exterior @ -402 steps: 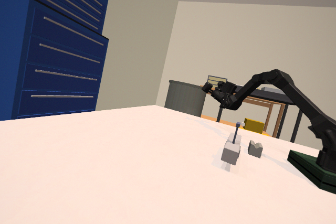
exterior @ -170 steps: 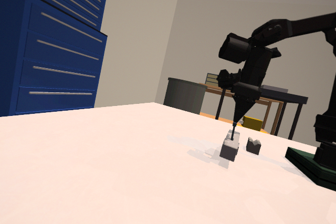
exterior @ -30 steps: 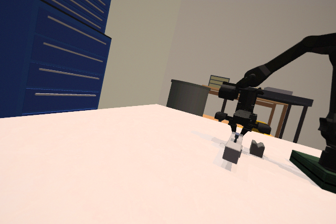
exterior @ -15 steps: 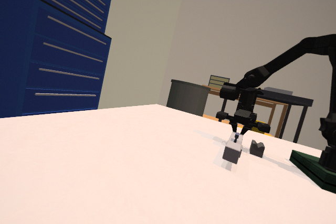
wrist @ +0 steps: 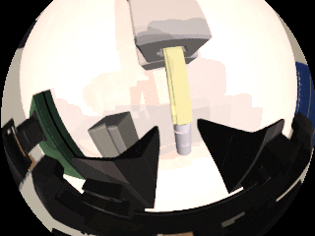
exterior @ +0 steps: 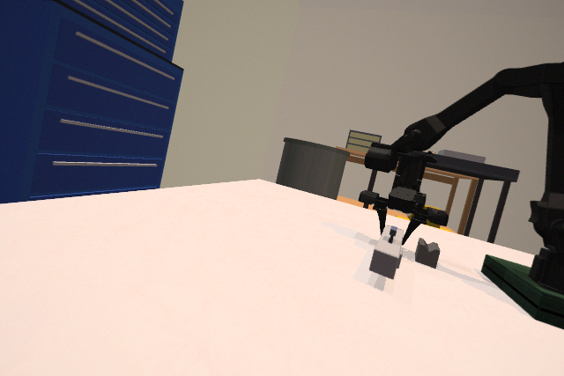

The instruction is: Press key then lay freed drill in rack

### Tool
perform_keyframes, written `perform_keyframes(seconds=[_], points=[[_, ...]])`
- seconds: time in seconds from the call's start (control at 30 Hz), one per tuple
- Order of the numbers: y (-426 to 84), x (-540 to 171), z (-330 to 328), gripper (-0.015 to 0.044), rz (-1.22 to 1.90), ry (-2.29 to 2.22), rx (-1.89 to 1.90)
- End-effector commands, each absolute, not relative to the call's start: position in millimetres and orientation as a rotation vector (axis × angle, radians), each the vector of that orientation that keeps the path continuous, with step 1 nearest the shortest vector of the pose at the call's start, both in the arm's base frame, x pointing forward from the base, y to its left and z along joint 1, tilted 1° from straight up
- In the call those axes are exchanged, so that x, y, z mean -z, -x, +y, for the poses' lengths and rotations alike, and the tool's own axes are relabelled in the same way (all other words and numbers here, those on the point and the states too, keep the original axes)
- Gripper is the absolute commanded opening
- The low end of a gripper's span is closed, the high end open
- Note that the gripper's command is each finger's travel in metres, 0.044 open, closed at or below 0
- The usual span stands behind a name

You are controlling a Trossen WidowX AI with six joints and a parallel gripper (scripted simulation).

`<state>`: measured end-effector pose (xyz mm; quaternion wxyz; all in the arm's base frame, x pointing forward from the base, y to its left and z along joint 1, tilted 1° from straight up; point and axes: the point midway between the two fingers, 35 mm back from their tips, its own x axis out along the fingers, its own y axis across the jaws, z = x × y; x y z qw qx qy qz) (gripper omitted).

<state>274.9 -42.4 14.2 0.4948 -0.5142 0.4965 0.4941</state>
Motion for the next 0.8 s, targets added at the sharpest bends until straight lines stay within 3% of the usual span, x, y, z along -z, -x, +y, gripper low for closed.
perform_keyframes(seconds=[0.0,0.17,0.77], points=[[-274.8,-13.8,-41.6,0.0315,1.204,1.245,-1.196],[-274.7,-12.5,-38.2,0.044,1.205,1.248,-1.197],[-274.7,-8.7,-28.7,0.044,1.204,1.247,-1.197]])
